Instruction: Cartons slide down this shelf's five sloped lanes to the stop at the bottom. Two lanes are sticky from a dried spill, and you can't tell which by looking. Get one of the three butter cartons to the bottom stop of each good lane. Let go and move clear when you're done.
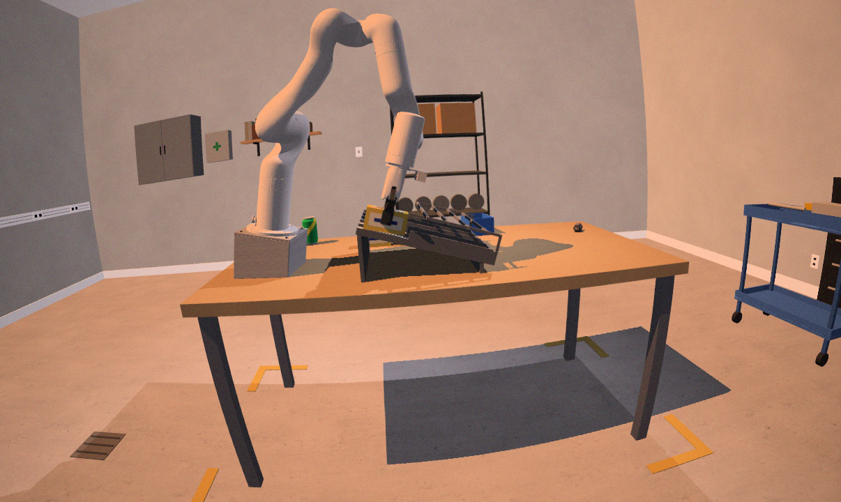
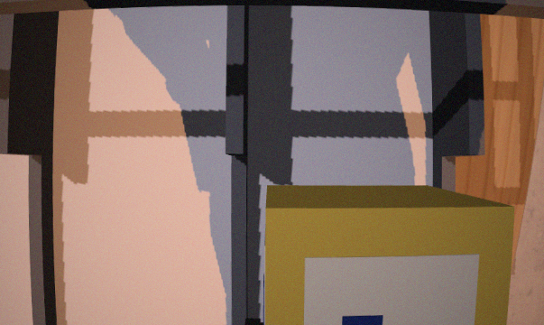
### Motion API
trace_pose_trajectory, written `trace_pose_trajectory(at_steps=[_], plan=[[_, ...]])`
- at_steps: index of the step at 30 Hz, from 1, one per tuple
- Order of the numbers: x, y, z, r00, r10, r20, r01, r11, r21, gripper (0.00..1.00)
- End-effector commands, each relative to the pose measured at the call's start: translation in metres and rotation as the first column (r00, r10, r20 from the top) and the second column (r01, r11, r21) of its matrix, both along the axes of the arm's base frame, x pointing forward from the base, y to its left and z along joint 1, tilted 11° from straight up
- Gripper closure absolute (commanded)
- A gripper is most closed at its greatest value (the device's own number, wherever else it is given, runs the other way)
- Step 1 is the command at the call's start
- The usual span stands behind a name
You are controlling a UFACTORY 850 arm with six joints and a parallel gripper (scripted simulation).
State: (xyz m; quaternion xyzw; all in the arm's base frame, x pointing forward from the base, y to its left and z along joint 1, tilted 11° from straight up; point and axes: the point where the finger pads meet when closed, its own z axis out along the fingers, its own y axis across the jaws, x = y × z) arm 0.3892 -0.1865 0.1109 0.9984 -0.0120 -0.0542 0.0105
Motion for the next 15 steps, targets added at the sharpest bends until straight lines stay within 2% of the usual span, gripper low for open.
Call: trace_pose_trajectory(at_steps=[1, 15], plan=[[0.0006, -0.0003, 0.0006, 1.0, 0.0, 0.001, 0.0, 1.0, -0.001, 1.0], [0.0004, -0.0004, -0.0021, 1.0, 0.0, 0.001, 0.0, 1.0, -0.001, 1.0]])
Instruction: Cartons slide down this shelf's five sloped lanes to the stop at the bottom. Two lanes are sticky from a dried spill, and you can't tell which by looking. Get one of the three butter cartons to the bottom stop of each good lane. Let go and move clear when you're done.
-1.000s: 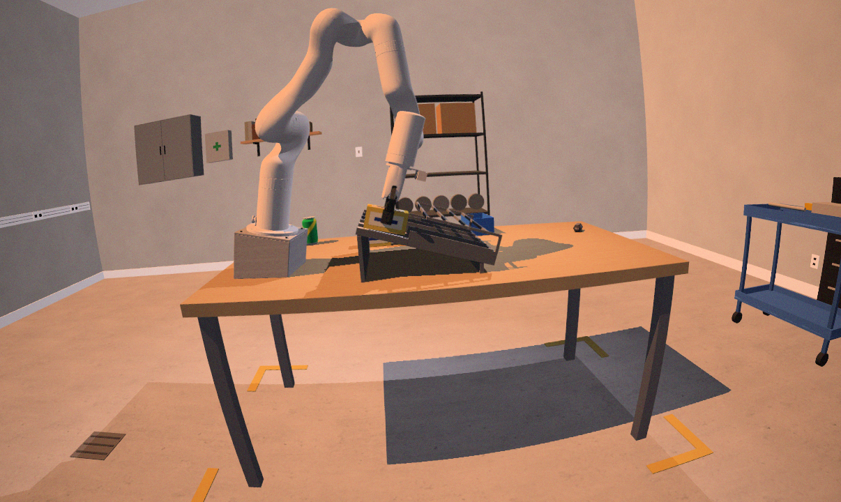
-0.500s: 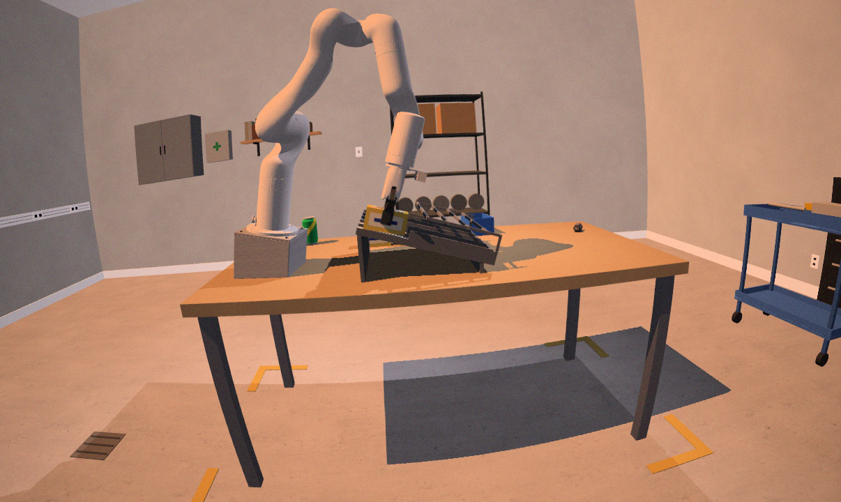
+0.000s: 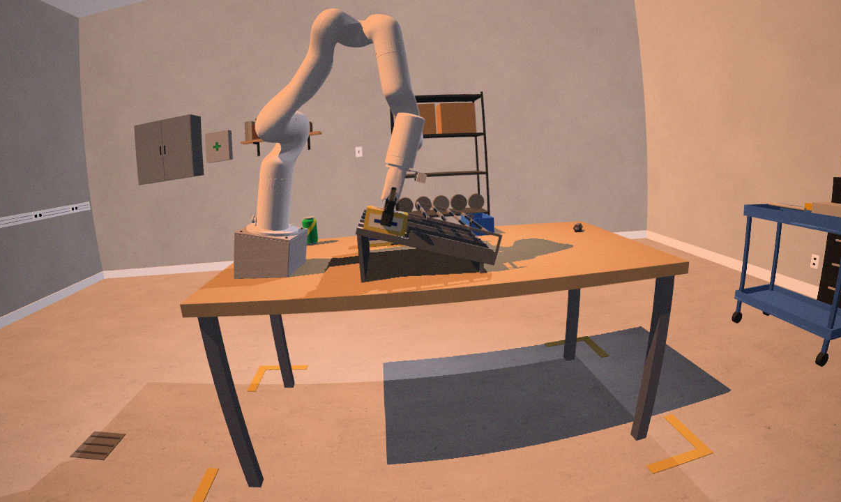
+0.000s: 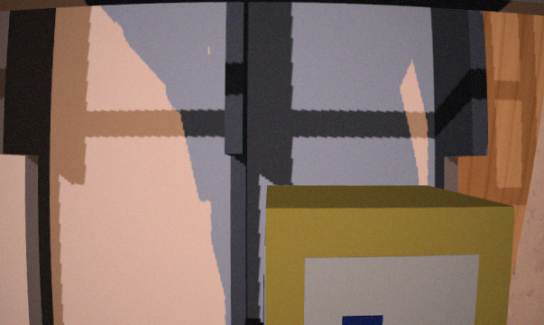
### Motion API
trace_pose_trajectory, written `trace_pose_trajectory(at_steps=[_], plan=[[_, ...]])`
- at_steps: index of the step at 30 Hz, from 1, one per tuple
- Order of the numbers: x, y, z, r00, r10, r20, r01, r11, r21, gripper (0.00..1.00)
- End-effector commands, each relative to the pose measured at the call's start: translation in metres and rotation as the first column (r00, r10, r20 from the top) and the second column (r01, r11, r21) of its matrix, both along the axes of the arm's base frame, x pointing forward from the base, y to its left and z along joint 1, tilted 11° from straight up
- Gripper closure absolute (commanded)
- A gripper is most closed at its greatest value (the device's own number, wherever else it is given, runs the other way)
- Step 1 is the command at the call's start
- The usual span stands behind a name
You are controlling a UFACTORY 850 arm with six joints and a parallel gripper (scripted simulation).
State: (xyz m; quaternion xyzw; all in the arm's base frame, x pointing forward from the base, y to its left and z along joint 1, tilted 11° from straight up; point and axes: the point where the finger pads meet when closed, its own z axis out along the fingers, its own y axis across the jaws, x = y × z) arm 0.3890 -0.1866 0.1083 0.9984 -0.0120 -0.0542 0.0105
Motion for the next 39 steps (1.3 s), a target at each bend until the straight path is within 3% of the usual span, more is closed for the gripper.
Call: trace_pose_trajectory(at_steps=[1, 39], plan=[[0.0006, -0.0003, 0.0005, 1.0, 0.0, 0.001, 0.0, 1.0, -0.001, 1.0], [0.0001, -0.0006, -0.005, 1.0, 0.0, 0.001, 0.0, 1.0, -0.001, 1.0]])
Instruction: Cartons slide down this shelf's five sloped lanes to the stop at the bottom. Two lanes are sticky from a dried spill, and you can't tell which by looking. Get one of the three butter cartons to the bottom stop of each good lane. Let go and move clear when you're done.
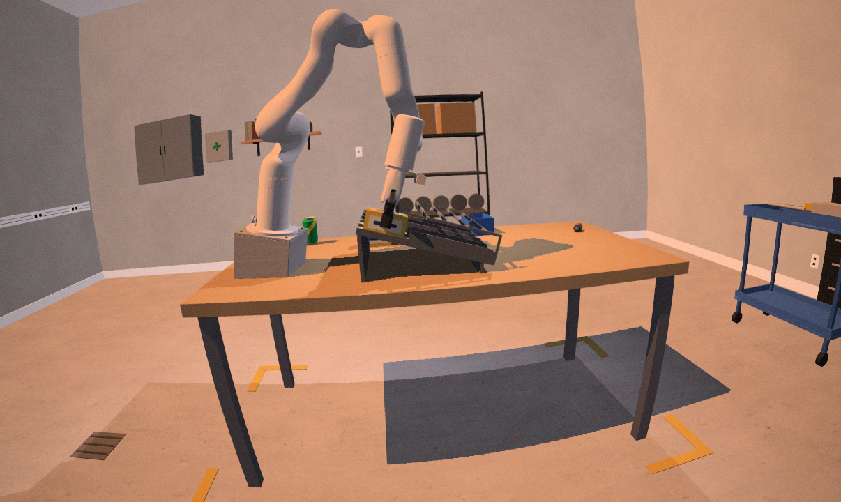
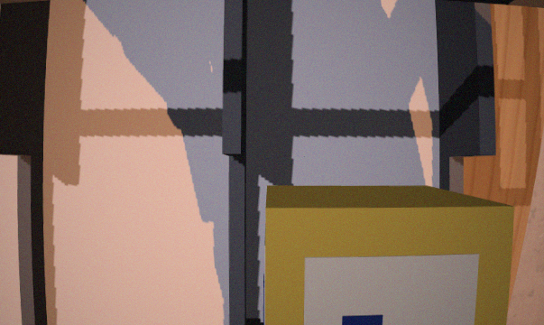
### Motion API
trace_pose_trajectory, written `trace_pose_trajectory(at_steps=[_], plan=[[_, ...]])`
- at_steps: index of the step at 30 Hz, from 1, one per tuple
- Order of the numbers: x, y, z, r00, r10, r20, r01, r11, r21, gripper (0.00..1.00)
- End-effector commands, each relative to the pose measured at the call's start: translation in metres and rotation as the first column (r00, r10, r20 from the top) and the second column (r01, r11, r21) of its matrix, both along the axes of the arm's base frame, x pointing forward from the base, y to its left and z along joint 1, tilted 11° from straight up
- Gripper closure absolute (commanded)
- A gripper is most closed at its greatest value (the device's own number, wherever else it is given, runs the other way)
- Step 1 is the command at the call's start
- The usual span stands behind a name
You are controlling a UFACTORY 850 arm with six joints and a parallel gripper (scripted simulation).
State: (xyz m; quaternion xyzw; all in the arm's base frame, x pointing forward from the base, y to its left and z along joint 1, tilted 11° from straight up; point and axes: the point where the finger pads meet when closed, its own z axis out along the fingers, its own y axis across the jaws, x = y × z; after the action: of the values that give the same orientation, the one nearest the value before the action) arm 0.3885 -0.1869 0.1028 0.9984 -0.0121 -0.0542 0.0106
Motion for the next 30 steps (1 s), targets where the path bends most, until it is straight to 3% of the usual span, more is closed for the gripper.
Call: trace_pose_trajectory(at_steps=[1, 17, 18, 30], plan=[[0.0003, -0.0003, 0.0006, 1.0, 0.0, 0.001, 0.0, 1.0, -0.001, 1.0], [0.0003, -0.0003, 0.0006, 1.0, 0.0, 0.001, 0.0, 1.0, -0.001, 1.0], [0.0003, -0.0003, 0.0006, 1.0, 0.0, 0.001, 0.0, 1.0, -0.001, 0.25], [0.0003, -0.0003, 0.0006, 1.0, 0.0, 0.001, 0.0, 1.0, -0.001, 0.25]])
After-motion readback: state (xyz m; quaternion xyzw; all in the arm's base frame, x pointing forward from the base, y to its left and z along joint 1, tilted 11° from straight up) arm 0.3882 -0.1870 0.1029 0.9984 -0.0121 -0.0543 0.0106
